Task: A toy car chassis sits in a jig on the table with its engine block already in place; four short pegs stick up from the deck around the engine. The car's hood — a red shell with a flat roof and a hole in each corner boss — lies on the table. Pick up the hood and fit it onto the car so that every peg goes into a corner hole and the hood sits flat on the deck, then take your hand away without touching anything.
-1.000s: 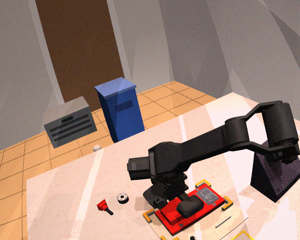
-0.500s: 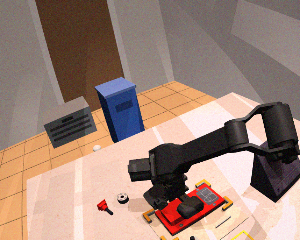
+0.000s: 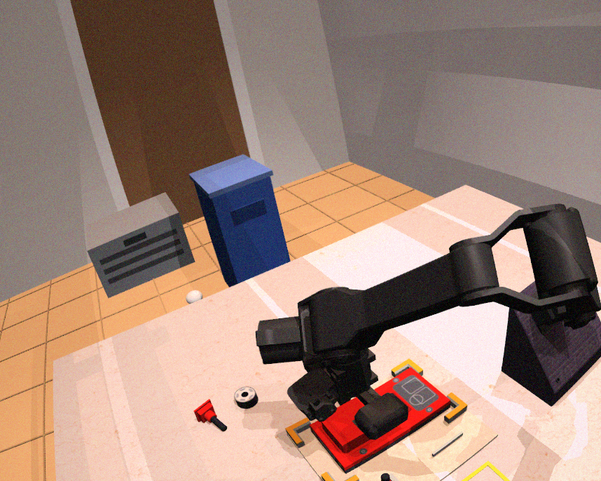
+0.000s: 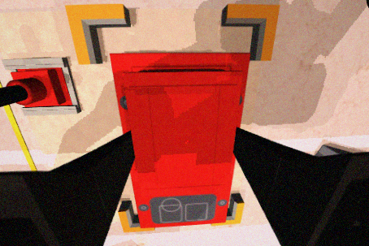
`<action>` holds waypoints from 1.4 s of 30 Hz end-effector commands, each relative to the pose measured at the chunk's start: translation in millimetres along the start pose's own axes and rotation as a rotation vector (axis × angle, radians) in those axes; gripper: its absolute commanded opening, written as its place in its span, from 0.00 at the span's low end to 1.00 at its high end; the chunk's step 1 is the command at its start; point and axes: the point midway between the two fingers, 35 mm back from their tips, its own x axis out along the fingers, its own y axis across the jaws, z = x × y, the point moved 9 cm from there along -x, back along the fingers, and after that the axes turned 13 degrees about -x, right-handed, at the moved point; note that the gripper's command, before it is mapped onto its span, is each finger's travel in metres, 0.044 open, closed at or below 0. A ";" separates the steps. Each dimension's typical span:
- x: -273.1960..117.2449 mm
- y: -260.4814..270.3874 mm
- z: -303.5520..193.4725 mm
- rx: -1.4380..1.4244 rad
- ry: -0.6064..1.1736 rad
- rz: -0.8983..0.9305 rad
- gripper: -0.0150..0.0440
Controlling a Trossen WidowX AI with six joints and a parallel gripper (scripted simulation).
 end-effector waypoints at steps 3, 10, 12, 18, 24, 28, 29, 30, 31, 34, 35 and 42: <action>-0.1 0.0 0.0 0.000 0.000 0.000 1.00; -60.5 -0.4 1.5 0.000 0.003 -0.006 1.00; -72.3 0.4 0.7 0.000 0.004 -0.006 1.00; -72.3 0.4 0.7 0.000 0.004 -0.006 1.00; -72.3 0.4 0.7 0.000 0.004 -0.006 1.00; -72.3 0.4 0.7 0.000 0.004 -0.006 1.00; -72.3 0.4 0.7 0.000 0.004 -0.006 1.00; -72.3 0.4 0.7 0.000 0.004 -0.006 1.00; -72.3 0.4 0.7 0.000 0.004 -0.006 1.00; -72.3 0.4 0.7 0.000 0.004 -0.006 1.00; -72.3 0.4 0.7 0.000 0.004 -0.006 1.00; -72.3 0.4 0.7 0.000 0.004 -0.006 1.00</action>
